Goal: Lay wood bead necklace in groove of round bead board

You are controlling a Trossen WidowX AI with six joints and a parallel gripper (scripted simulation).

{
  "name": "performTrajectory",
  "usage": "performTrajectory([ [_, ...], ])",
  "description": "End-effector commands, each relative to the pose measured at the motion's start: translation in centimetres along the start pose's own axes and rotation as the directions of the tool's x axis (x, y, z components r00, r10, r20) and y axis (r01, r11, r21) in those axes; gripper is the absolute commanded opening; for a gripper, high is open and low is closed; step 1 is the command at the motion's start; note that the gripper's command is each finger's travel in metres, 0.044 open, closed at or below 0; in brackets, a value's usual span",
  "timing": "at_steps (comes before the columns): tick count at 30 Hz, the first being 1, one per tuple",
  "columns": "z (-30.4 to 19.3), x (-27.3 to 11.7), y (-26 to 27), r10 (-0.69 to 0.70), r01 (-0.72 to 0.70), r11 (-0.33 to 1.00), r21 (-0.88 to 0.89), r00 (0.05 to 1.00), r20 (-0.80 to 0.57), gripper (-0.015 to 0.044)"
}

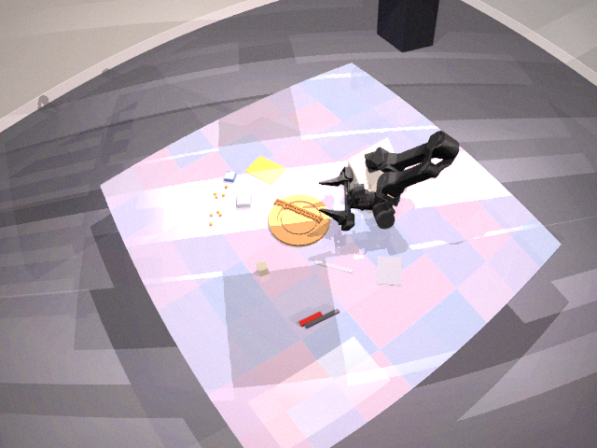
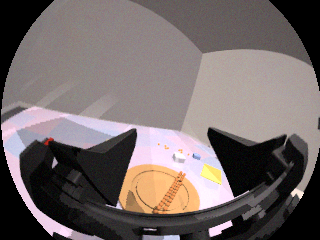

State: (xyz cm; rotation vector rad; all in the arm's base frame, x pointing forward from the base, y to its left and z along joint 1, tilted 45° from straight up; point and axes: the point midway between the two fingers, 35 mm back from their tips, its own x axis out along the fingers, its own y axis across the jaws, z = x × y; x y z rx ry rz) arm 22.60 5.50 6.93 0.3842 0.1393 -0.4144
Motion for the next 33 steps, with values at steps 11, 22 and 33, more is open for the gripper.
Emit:
performTrajectory([
  [11,-4.6,4.9,0.8,-0.138,0.073,0.972,-0.225,0.947,-0.289,0.0200],
  [22,-10.3,9.2,-1.5,-0.317,0.096,0.933,-0.347,0.676,-0.666,0.0200],
  [33,-14.2,11.2,-5.3,-0.226,0.198,0.960,-0.200,0.117,-0.967,0.0200],
])
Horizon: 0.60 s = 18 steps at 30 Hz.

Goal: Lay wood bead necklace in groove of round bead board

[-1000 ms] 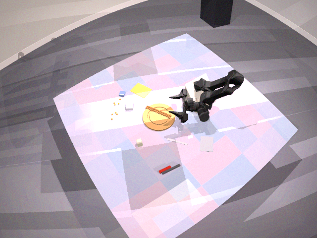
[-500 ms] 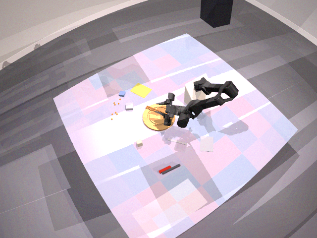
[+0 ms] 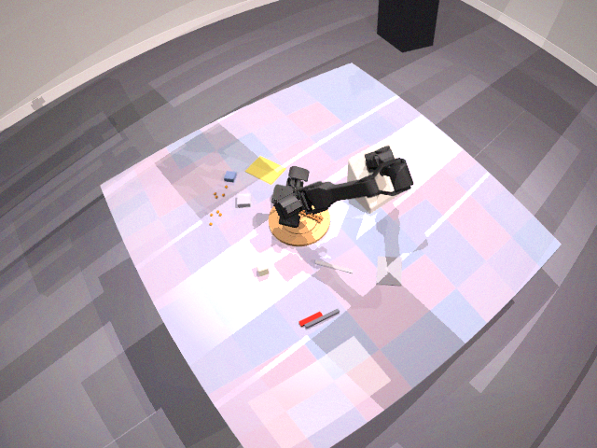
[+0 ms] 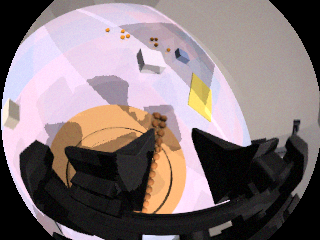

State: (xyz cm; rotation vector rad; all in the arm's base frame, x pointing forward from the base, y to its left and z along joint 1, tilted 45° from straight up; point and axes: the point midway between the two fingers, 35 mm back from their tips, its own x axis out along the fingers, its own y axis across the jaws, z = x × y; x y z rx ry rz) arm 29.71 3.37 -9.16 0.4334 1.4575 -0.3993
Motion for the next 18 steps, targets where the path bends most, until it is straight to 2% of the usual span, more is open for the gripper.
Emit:
performTrajectory([
  [1,0.6,1.4,-1.0,0.106,-0.078,0.989,0.122,0.964,-0.243,0.0200],
  [5,1.8,1.8,-1.9,0.334,-0.177,0.918,0.355,0.826,-0.454,0.0200],
  [8,3.1,1.5,-2.5,0.494,-0.219,0.831,0.511,0.712,-0.499,0.0200],
  [18,3.1,1.8,-2.3,0.506,-0.221,0.823,0.522,0.703,-0.500,0.0200],
])
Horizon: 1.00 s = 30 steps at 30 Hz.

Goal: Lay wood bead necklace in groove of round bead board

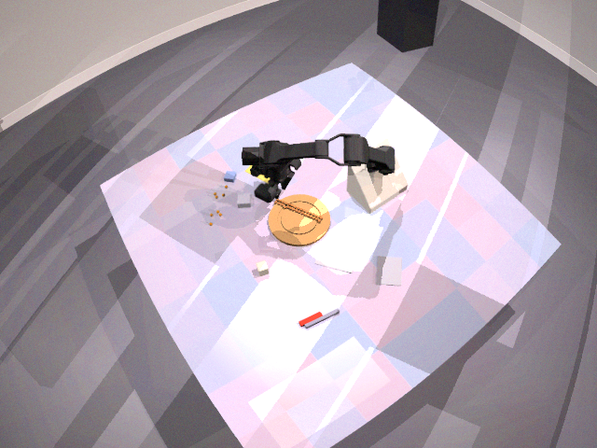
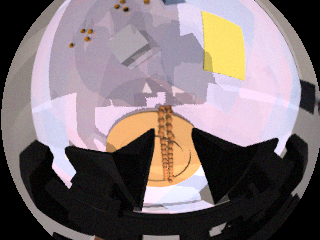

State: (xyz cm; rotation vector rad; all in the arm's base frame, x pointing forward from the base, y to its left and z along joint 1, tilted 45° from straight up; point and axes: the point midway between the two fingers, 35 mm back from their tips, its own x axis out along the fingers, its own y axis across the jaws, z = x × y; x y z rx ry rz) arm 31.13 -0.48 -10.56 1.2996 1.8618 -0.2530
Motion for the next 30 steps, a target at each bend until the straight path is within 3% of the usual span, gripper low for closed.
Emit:
performTrajectory([
  [1,0.1,0.8,0.2,0.007,-0.007,1.000,-0.001,1.000,-0.009,0.0200],
  [30,0.0,4.0,0.2,0.008,-0.008,1.000,-0.001,1.000,-0.011,0.0200],
])
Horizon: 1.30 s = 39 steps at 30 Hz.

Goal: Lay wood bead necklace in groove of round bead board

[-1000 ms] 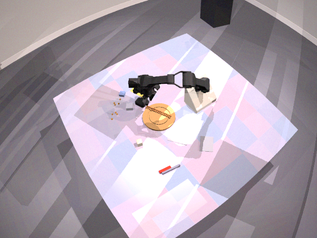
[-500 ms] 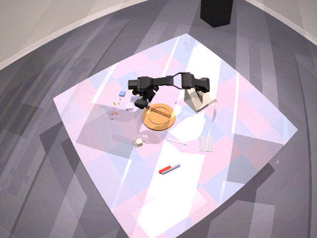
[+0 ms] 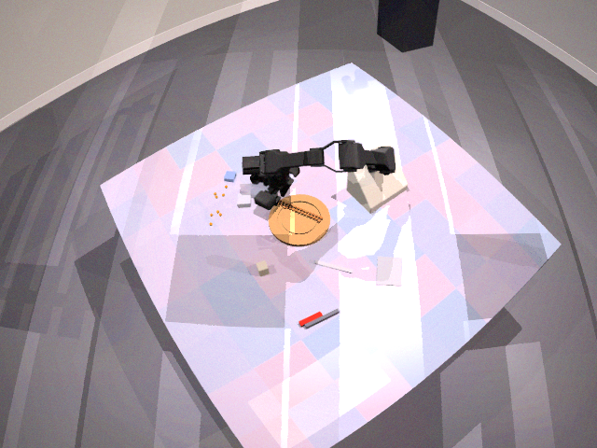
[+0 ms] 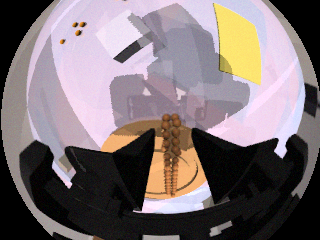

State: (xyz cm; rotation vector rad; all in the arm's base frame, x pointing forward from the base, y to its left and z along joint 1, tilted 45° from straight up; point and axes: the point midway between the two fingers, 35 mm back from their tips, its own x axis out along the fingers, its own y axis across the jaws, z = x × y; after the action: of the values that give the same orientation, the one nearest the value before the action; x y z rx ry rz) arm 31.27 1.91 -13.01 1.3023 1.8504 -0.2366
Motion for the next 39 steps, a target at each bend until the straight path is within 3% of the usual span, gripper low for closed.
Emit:
performTrajectory([
  [1,-0.25,0.63,-0.30,-0.005,0.005,1.000,0.010,1.000,-0.013,0.0200],
  [7,-0.25,0.63,-0.30,-0.005,0.005,1.000,0.010,1.000,-0.013,0.0200],
  [15,-0.12,0.42,-0.20,-0.004,0.004,1.000,0.004,1.000,-0.006,0.0000],
  [39,-0.12,0.42,-0.20,-0.004,0.004,1.000,0.004,1.000,-0.006,0.0000],
])
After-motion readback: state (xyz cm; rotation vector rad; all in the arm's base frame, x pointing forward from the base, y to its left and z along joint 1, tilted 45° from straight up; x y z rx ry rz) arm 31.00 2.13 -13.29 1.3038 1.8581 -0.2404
